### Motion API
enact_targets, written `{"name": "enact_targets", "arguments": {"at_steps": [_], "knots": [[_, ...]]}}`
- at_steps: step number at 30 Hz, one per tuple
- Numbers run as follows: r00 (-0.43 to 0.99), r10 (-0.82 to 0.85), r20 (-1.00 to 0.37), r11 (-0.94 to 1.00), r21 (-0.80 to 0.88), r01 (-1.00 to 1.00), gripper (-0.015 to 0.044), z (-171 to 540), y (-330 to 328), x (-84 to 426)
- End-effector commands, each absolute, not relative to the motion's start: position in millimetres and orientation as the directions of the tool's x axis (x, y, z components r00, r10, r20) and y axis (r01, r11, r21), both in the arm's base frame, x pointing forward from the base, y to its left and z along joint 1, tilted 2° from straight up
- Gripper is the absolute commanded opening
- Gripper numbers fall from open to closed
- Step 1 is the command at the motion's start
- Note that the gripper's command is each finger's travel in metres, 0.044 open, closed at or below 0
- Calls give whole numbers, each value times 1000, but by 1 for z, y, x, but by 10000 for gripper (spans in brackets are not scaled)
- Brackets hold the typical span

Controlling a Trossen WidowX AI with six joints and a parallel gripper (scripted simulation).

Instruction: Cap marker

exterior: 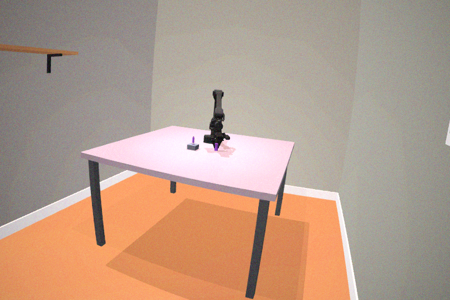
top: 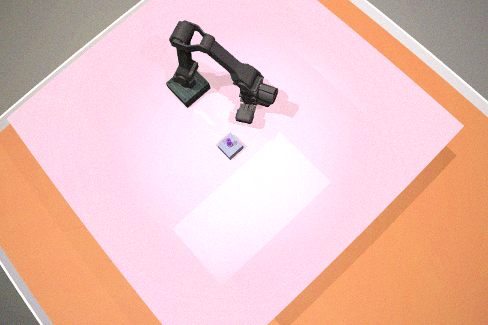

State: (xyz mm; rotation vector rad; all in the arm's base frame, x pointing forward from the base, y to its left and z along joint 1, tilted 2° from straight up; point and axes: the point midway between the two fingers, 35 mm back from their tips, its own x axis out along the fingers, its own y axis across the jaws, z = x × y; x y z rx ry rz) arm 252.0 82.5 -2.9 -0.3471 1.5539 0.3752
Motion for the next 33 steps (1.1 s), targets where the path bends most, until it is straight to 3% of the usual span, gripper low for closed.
{"name": "enact_targets", "arguments": {"at_steps": [1, 5, 33], "knots": [[-14, 11, -1000, 898, 16, -441, 76, -3, 83, 252], [-14, 11, -1000, 898, 16, -441, 0, 1, 83, 253], [-12, 9, -1000, 898, 14, -441, 0, 65, 62, 266]]}}
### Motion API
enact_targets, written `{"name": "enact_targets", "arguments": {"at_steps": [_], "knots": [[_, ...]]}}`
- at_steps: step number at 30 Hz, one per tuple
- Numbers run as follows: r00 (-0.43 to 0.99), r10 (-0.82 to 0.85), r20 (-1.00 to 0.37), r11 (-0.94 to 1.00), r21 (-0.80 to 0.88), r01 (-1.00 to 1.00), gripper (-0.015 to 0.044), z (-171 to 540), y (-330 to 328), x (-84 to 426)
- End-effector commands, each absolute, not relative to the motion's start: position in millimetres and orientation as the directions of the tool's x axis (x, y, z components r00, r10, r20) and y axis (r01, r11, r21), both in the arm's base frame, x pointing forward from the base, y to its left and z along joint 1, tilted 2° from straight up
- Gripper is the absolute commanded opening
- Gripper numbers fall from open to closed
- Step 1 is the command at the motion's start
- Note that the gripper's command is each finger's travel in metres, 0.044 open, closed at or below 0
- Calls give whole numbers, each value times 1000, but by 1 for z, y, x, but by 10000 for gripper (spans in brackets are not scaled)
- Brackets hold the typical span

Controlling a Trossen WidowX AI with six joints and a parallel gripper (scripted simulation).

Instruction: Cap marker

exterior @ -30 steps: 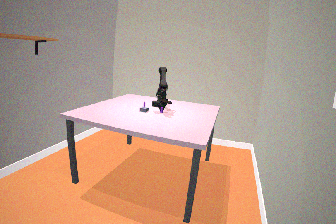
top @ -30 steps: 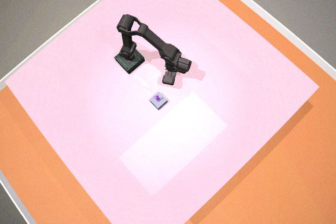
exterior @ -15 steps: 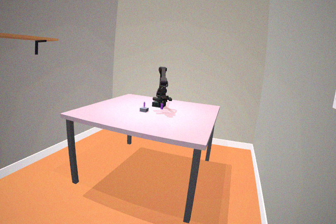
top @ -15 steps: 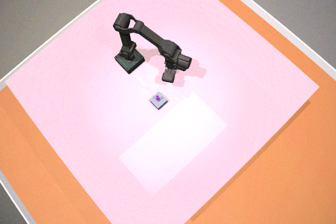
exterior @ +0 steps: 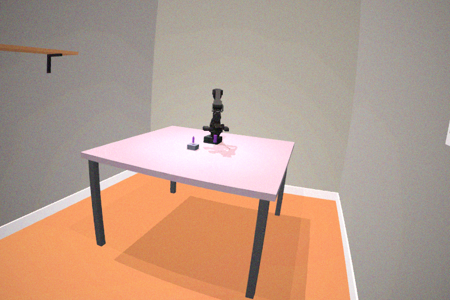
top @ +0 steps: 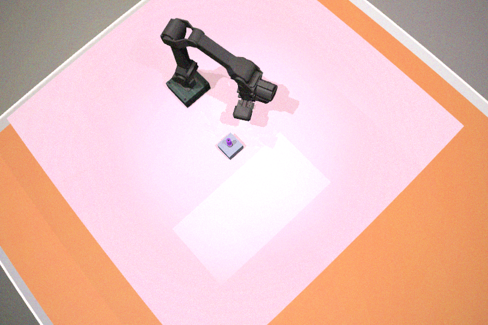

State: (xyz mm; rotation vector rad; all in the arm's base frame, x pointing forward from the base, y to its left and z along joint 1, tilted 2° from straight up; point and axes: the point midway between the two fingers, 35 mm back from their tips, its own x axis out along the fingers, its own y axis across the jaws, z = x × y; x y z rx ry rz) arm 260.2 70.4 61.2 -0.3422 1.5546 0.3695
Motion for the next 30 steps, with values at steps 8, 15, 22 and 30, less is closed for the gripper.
{"name": "enact_targets", "arguments": {"at_steps": [8, 15, 22, 30], "knots": [[-11, 8, -1000, 898, 12, -441, 0, 74, 39, 277], [-10, 6, -1000, 898, 10, -441, 0, 82, 18, 286], [-10, 4, -1000, 898, 8, -441, 0, 89, -5, 292], [-9, 2, -1000, 898, 6, -441, 0, 98, -31, 296]]}}
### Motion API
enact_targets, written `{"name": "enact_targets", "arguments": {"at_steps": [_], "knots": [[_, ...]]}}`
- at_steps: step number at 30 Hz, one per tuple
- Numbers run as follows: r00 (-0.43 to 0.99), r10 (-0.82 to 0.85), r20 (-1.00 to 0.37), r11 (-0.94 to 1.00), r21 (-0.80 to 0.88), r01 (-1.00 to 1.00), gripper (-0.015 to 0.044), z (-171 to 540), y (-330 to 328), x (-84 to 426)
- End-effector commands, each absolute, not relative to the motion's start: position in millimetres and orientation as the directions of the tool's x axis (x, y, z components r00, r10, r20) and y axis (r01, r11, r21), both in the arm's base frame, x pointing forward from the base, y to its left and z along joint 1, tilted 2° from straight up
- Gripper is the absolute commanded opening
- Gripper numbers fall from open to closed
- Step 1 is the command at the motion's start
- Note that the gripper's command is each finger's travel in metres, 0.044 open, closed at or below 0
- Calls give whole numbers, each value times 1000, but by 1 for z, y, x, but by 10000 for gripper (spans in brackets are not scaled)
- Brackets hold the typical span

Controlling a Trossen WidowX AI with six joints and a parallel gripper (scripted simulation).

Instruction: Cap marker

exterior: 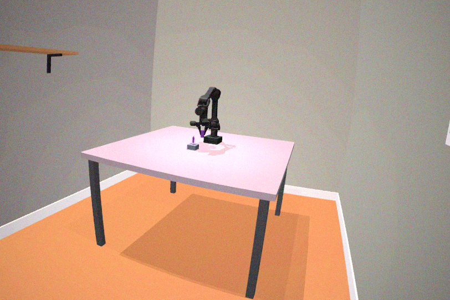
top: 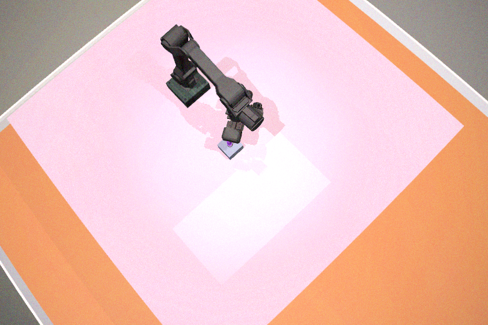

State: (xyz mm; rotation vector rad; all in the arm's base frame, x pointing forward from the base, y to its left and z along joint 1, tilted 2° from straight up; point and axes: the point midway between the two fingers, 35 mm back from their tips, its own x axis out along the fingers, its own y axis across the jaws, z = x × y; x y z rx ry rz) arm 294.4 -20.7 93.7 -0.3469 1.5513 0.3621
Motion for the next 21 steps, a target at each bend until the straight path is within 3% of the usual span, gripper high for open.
{"name": "enact_targets", "arguments": {"at_steps": [1, 21], "knots": [[-10, 1, -1000, 898, 5, -441, 0, 99, -35, 297], [-11, -3, -1000, 898, 2, -441, 0, 115, -88, 297]]}}
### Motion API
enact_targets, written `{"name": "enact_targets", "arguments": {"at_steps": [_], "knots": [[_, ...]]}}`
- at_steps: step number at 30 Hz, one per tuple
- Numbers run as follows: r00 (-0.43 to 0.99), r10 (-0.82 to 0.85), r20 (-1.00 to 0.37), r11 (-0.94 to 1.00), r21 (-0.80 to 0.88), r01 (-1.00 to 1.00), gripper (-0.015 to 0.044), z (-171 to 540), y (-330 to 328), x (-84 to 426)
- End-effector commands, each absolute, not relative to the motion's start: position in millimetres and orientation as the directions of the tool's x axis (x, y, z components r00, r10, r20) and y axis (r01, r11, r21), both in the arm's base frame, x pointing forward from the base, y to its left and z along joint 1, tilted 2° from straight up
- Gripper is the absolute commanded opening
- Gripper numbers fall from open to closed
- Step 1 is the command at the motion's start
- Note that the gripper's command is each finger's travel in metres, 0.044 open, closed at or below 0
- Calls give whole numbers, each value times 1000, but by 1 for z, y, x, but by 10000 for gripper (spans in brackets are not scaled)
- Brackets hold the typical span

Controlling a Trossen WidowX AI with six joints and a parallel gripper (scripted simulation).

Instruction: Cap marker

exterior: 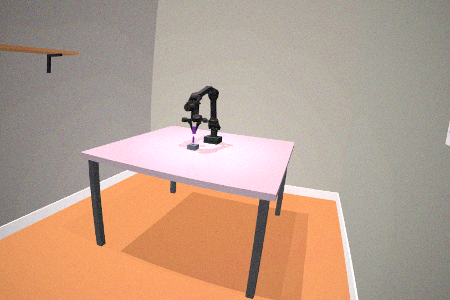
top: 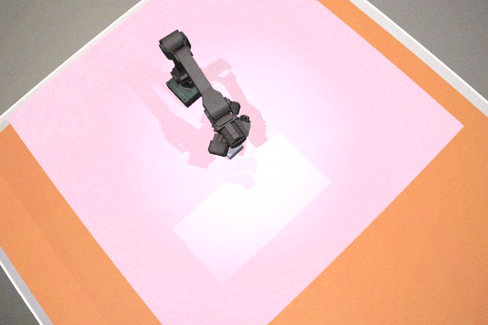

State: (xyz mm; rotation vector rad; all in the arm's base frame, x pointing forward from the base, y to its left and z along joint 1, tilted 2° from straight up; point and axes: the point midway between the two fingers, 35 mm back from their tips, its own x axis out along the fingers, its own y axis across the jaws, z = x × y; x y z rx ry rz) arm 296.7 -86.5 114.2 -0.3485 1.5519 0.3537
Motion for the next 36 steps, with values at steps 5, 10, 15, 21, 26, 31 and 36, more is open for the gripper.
{"name": "enact_targets", "arguments": {"at_steps": [5, 10, 15, 21, 26, 31, 36], "knots": [[-11, -3, -1000, 898, 2, -441, 0, 110, -88, 297], [-11, -3, -1000, 898, 2, -441, 0, 106, -88, 297], [-11, -3, -1000, 898, 2, -441, 0, 98, -89, 297], [-11, -3, -1000, 898, 2, -441, 0, 88, -89, 298], [-11, -3, -1000, 898, 2, -441, 0, 79, -89, 298], [-11, -3, -1000, 898, 2, -441, 0, 71, -89, 298], [-11, -3, -1000, 898, 2, -441, 0, 63, -89, 297]]}}
